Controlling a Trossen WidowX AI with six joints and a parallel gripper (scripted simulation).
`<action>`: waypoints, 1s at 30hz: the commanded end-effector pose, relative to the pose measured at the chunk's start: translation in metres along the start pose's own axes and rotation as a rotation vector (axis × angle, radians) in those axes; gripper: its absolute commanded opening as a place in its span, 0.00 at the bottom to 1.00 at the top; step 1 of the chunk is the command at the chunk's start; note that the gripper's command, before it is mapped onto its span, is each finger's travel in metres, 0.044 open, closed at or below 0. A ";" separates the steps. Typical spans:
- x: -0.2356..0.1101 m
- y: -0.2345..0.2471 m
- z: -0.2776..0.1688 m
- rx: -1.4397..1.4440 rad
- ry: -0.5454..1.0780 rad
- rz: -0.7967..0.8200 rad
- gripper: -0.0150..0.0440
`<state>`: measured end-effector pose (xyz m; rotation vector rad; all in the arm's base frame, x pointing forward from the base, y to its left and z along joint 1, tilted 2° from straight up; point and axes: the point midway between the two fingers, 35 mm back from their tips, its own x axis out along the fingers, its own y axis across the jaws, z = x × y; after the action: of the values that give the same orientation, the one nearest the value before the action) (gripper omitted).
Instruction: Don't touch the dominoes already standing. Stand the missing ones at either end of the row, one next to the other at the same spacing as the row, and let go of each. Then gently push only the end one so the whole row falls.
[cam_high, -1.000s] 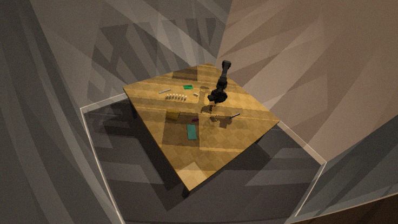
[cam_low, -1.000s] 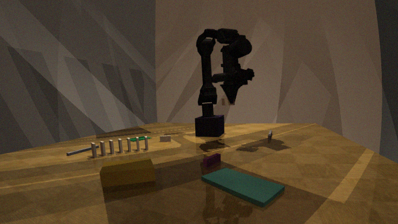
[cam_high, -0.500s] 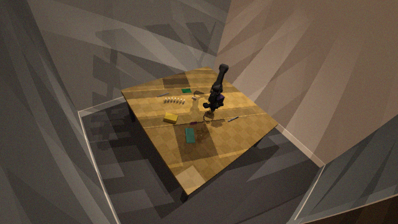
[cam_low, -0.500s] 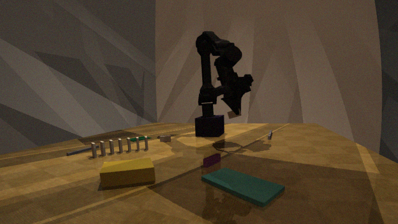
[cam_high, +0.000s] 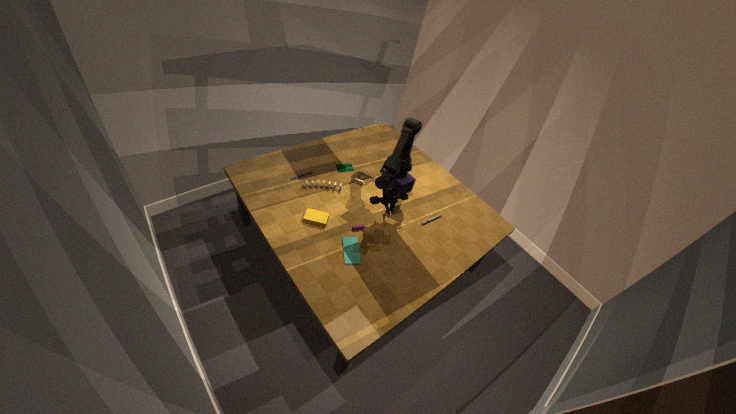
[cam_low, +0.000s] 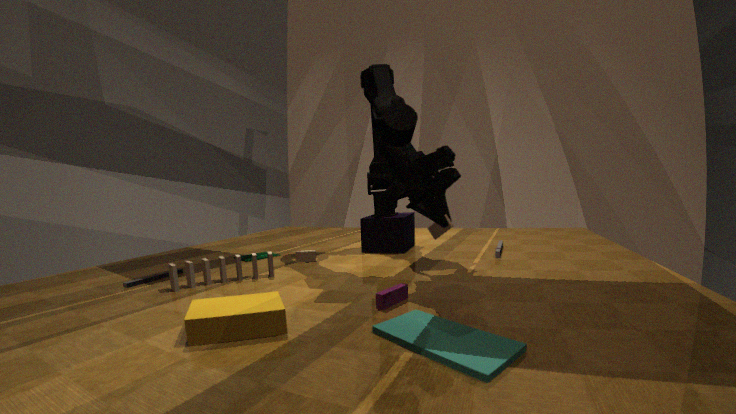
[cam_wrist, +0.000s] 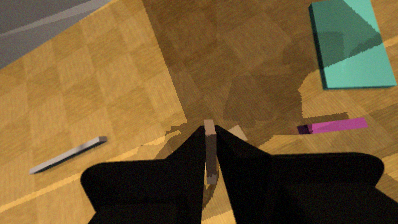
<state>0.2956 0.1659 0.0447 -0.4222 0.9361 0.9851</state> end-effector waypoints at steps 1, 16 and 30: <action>0.003 -0.003 -0.003 0.017 -0.069 0.012 0.29; -0.002 -0.013 -0.014 0.012 -0.369 0.033 0.29; -0.024 -0.004 -0.028 -0.054 -0.622 0.055 0.29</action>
<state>0.2870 0.1345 0.0470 -0.1346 0.3977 1.0898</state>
